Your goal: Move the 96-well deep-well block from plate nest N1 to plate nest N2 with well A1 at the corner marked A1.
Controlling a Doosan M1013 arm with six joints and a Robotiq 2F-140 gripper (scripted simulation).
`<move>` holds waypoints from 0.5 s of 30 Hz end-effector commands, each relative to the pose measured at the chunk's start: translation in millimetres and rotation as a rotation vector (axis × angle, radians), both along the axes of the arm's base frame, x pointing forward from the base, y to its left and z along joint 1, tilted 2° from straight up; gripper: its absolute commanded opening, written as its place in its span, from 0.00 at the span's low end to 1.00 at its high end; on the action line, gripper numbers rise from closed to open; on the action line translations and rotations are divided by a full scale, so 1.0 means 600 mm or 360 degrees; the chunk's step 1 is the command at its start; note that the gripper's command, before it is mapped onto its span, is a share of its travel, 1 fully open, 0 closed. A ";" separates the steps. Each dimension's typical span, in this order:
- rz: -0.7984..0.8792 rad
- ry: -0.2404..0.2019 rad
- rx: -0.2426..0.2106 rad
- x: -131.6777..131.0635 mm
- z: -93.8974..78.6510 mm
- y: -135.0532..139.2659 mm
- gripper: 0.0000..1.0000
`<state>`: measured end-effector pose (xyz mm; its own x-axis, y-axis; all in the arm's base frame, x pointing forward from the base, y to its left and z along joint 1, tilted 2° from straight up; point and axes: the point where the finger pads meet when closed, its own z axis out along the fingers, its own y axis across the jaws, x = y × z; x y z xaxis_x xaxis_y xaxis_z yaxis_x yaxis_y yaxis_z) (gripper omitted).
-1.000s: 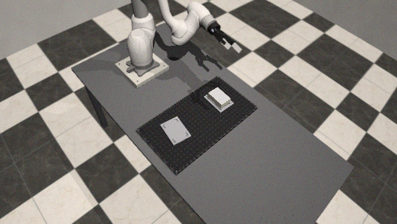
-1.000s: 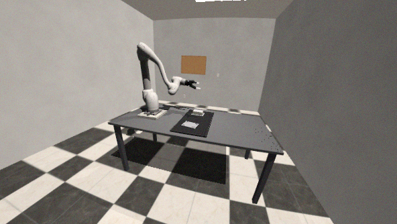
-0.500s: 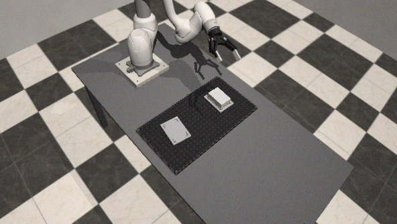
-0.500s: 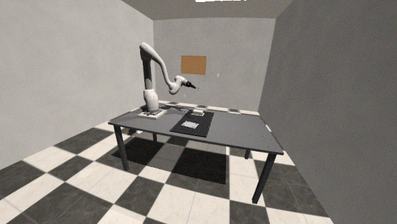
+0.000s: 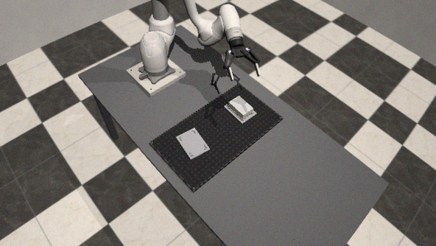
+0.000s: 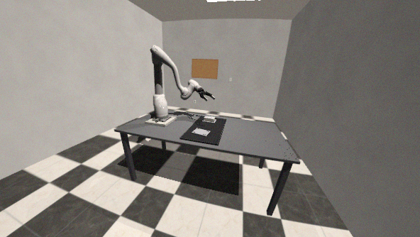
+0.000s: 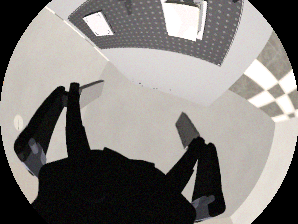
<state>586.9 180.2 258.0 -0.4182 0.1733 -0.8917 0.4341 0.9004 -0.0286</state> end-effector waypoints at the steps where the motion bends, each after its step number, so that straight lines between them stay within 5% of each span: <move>1: -0.0120 0.0006 0.0120 0.000 -0.020 -0.018 1.00; 3: -0.0120 0.0006 0.0120 0.000 -0.020 -0.018 1.00; 15: -0.0593 0.0001 0.0546 -0.013 -0.097 -0.068 1.00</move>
<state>580.5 144.0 207.7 -0.3060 0.5402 -0.7839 0.6906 0.6927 0.2078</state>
